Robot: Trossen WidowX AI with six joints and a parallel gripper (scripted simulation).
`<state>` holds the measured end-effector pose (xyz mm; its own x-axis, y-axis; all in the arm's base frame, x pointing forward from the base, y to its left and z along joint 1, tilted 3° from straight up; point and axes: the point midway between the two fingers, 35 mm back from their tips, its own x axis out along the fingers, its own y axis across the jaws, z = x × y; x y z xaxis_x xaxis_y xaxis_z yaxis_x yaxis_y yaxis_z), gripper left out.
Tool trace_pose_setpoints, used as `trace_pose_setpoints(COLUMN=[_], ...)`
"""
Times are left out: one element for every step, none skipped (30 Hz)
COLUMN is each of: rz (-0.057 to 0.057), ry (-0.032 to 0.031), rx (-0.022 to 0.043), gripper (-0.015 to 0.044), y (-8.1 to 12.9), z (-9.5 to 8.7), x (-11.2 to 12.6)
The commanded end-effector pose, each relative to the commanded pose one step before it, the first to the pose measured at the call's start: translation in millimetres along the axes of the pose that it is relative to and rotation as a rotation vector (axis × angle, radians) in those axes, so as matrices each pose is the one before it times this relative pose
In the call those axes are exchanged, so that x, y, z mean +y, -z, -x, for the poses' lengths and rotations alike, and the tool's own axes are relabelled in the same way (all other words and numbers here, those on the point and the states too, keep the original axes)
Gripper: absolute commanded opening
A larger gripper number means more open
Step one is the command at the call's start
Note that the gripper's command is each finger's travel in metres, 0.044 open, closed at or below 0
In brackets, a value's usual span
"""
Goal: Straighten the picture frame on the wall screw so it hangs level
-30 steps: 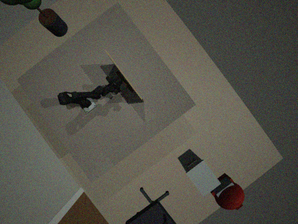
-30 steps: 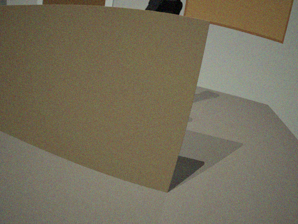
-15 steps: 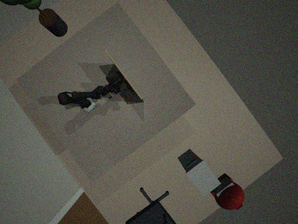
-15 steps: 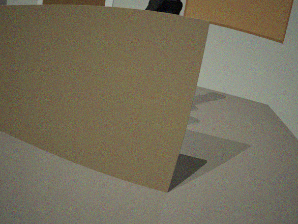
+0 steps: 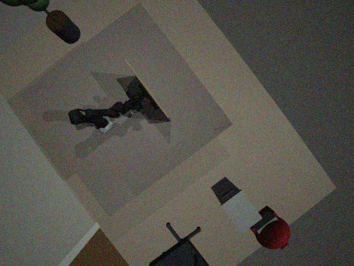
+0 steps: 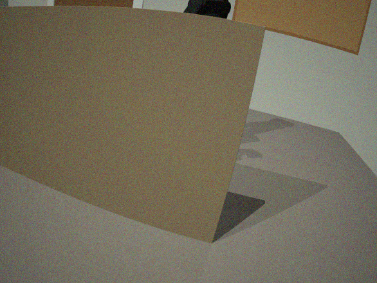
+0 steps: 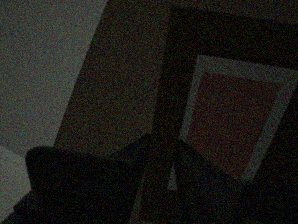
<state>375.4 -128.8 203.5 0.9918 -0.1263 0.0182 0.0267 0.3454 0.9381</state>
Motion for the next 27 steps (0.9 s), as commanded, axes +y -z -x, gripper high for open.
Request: trace_pose_setpoints(rz=[-0.0015,0.0000,0.0000,0.0000,0.0000,0.0000,0.0000,0.0000,0.0000,0.0000,0.0000,0.0000,0.0000,0.0000,0.0000,0.0000,0.0000,0.0000,0.0000,0.0000,0.0000,0.0000,0.0000,0.0000,0.0000,0.0000,0.0000], ry=[-0.00122,0.00000,0.00000,0.00000,0.00000,0.00000,0.00000,0.00000,0.00000,0.00000,0.00000,0.00000,0.00000,0.00000,0.00000,0.00000,0.00000,0.00000,0.00000,0.00000,0.00000,0.00000,0.00000,0.00000,0.00000,0.00000,0.00000], rx=[-0.00236,0.00000,0.00000,0.00000,0.00000,0.00000,0.00000,0.00000,0.00000,0.00000,0.00000,0.00000,0.00000,0.00000,0.00000,0.00000,0.00000,0.00000,0.00000,0.00000,0.00000,0.00000,0.00000,0.00000,0.00000,0.00000,0.00000], gripper=[0.0062,0.0056,0.0030,0.0003,0.0000,0.0000,0.0000,0.0000,0.0000,0.0000,0.0000,0.0000,0.0000,0.0000,0.0000,0.0000,0.0000,0.0000,0.0000,0.0000,0.0000,0.0000,0.0000,0.0000,0.0000,0.0000,0.0000], y=[-0.52,0.00,0.00,0.00,0.00,0.00,0.00,0.00,0.05,0.06,0.07,0.05,0.05,0.04,0.04,0.03,0.03,0.02,0.02,0.01,0.01,0.01,0.01,0.01,0.00,0.00,0.00], z=[-0.27,0.00,0.00,0.00,0.00,0.00,0.00,0.00,0.02,0.03,0.03,0.02,0.02,0.02,0.02,0.01,0.01,0.01,0.01,0.00,0.00,0.00,0.00,0.00,0.00,0.00,0.00], x=[0.50,0.00,0.00,0.00,0.00,0.00,0.00,0.00,0.00,0.03,0.08,0.11,0.15,0.19,0.25,0.25,0.27,0.29,0.30,0.31,0.32,0.32,0.32,0.32,0.33,0.33,0.33])
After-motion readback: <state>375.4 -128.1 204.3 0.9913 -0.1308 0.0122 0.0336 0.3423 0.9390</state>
